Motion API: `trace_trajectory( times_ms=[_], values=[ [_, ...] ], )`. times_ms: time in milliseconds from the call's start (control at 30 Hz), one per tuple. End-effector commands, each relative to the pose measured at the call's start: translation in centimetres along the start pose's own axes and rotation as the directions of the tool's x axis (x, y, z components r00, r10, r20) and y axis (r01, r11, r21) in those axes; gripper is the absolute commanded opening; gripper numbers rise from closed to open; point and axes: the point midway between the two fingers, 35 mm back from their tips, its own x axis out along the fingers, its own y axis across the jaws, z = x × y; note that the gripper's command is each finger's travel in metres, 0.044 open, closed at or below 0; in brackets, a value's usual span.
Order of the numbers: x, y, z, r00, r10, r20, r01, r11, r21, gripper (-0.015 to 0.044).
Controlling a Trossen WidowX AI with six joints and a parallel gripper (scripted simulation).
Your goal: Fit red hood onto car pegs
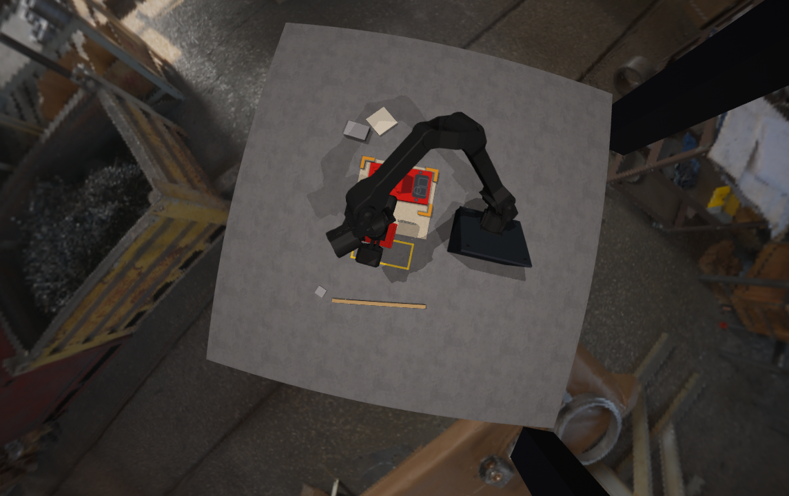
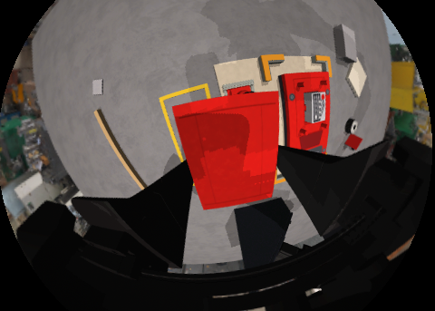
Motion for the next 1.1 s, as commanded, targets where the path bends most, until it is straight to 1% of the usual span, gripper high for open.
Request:
trace_trajectory(
  times_ms=[0, 433, 833, 1067],
  values=[
    [-0.1, -2.1, 0.7, 1.0, -0.003, 0.0, 0.003, 1.0, -0.014, 0.0],
    [-0.4, -9.4, 2.4, 1.0, -0.006, 0.001, 0.006, 0.998, -0.063, 0.0],
    [-0.3, -16.2, 2.5, 1.0, -0.025, -0.003, 0.024, 0.994, -0.105, 0.0],
    [-0.2, -16.7, 2.7, 1.0, -0.026, -0.003, 0.026, 0.994, -0.107, 0.0]
  ],
)
